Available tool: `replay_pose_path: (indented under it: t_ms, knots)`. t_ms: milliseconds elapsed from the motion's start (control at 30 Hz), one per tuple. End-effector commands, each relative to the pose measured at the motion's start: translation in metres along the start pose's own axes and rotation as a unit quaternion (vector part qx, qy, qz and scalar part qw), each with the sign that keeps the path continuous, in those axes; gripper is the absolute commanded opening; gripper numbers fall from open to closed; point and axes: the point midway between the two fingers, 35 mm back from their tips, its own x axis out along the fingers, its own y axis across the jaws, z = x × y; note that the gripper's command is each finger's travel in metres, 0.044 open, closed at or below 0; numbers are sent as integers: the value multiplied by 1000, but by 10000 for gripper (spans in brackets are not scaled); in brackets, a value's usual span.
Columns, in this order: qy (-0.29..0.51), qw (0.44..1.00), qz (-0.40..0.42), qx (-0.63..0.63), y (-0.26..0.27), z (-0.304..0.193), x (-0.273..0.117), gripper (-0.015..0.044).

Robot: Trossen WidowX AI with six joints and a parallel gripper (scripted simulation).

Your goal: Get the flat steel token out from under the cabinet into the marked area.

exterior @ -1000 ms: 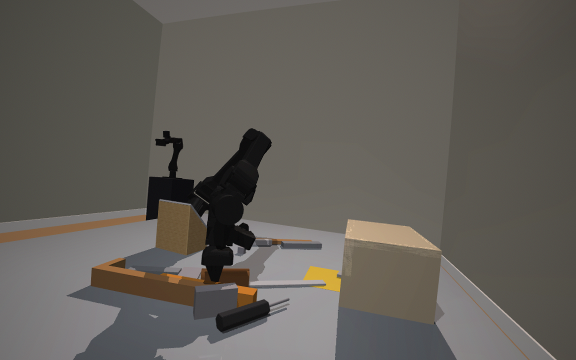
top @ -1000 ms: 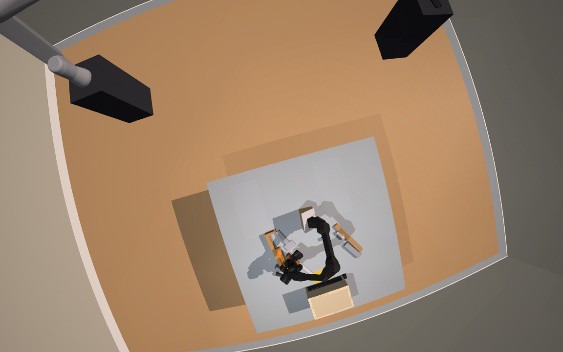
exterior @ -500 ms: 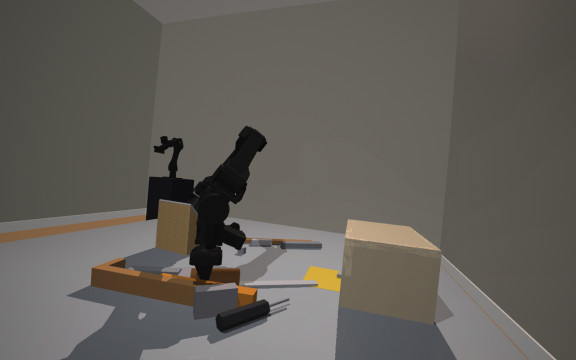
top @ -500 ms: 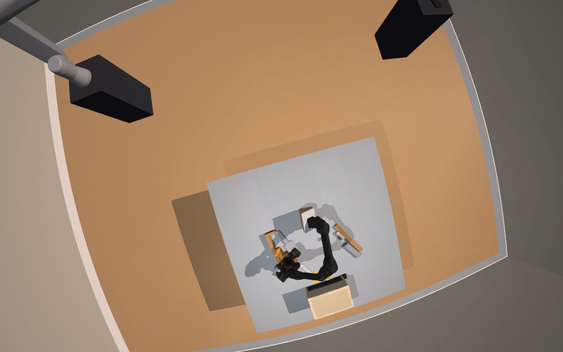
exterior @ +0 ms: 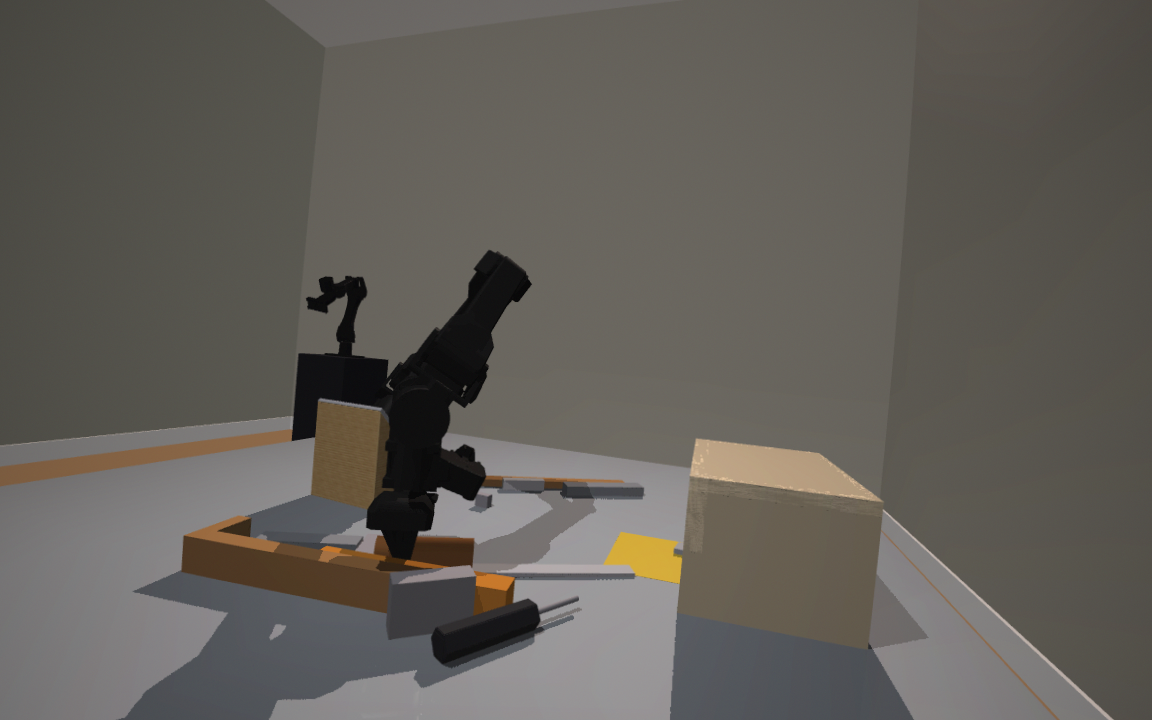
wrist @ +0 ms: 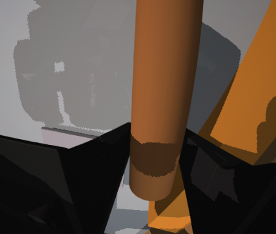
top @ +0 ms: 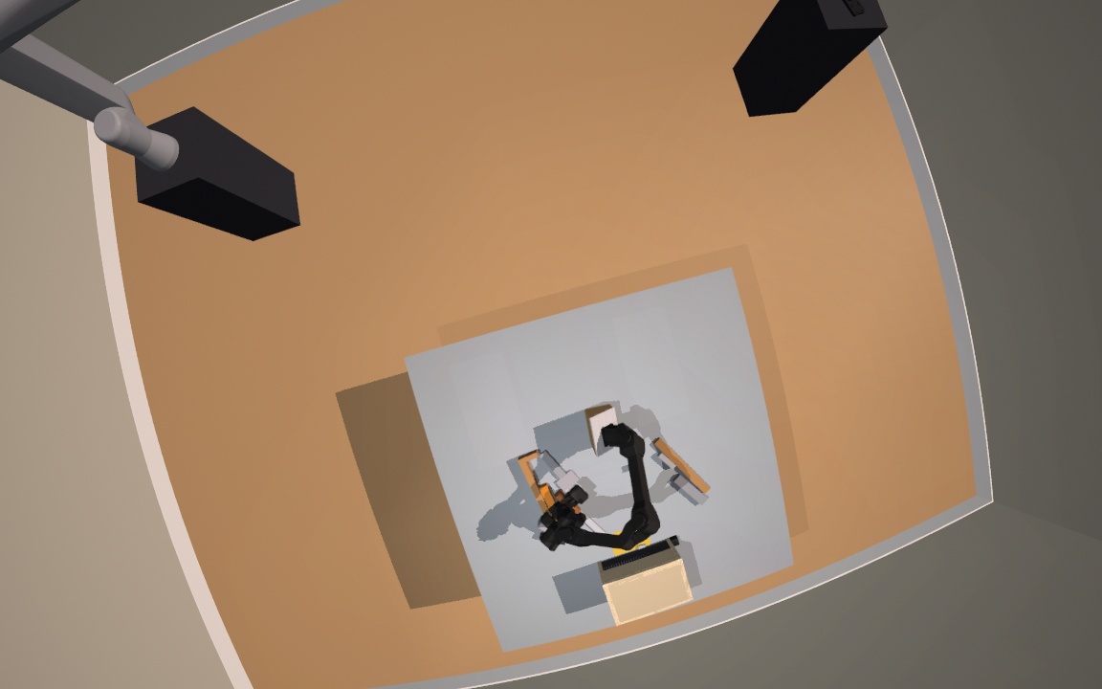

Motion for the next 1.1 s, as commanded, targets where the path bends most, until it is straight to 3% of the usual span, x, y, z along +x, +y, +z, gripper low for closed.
replay_pose_path:
  t_ms: [0,1067]
  knots:
    - [-2,1000,-1,20,0,0,-1,0]
    - [-2,989,-1,148,-1,-1,-1,0]
